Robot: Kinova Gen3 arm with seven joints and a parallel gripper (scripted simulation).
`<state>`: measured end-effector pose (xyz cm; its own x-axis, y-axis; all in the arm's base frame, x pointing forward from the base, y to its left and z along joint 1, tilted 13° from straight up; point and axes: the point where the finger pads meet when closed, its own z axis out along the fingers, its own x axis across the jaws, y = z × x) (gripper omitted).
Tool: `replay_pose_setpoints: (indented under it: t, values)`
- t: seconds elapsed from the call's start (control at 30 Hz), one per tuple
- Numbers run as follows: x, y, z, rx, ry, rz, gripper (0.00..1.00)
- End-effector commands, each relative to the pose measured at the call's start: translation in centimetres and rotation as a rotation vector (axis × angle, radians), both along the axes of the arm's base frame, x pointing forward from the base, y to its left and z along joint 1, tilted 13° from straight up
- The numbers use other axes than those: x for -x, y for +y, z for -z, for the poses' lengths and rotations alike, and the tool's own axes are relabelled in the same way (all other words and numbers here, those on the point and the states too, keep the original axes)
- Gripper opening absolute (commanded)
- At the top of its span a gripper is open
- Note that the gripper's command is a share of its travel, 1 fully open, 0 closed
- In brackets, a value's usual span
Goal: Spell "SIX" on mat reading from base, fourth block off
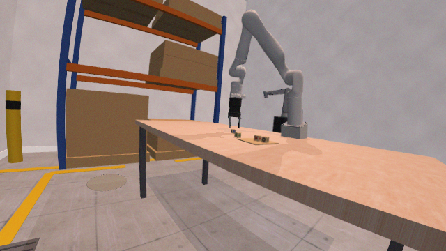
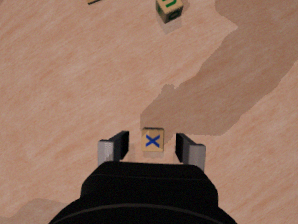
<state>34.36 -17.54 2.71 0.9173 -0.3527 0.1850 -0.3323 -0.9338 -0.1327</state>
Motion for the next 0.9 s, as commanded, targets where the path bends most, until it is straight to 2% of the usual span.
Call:
replay_pose_setpoints:
  t: [0.0, 0.3, 0.87]
  values:
    - [0.0, 0.0, 0.0, 0.001, -0.001, 0.000, 1.00]
    - [-0.1, 0.0, 0.4, 0.001, -0.001, 0.000, 1.00]
    - [-0.7, 0.1, 2.9, 0.001, -0.001, 0.000, 1.00]
